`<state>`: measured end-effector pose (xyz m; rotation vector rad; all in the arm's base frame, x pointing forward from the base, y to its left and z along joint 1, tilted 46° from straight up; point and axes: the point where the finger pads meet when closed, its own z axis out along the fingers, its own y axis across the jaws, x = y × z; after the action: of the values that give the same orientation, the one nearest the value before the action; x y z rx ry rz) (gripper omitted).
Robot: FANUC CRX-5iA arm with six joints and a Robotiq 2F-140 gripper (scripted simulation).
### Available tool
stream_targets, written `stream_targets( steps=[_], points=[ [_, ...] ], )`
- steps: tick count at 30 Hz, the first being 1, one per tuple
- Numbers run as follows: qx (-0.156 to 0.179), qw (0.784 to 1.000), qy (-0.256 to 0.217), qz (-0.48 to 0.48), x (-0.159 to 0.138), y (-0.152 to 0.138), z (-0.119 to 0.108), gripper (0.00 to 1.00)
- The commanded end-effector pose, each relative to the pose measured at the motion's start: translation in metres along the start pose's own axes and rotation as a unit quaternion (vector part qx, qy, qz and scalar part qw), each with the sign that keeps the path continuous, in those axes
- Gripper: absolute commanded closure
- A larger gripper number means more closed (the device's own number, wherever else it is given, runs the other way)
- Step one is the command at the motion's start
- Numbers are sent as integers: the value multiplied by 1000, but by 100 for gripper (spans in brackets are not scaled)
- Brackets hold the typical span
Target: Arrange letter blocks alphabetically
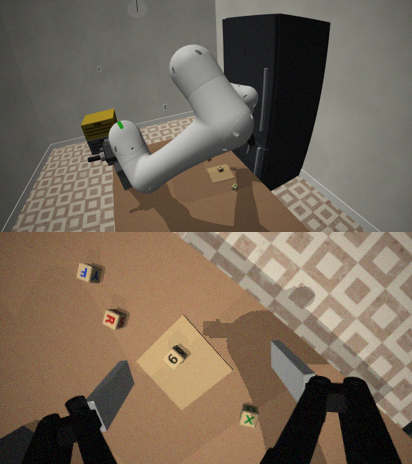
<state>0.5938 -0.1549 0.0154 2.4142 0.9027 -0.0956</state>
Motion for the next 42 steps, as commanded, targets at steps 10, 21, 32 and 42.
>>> stream_targets(
  steps=[10,21,32,42],
  points=[
    [70,982,-3,176,-23,18,-94,0],
    [156,948,10,277,-34,3,-182,0],
    [263,907,36,327,-45,-27,-291,0],
    [154,964,31,215,-48,10,-163,0]
  ],
)
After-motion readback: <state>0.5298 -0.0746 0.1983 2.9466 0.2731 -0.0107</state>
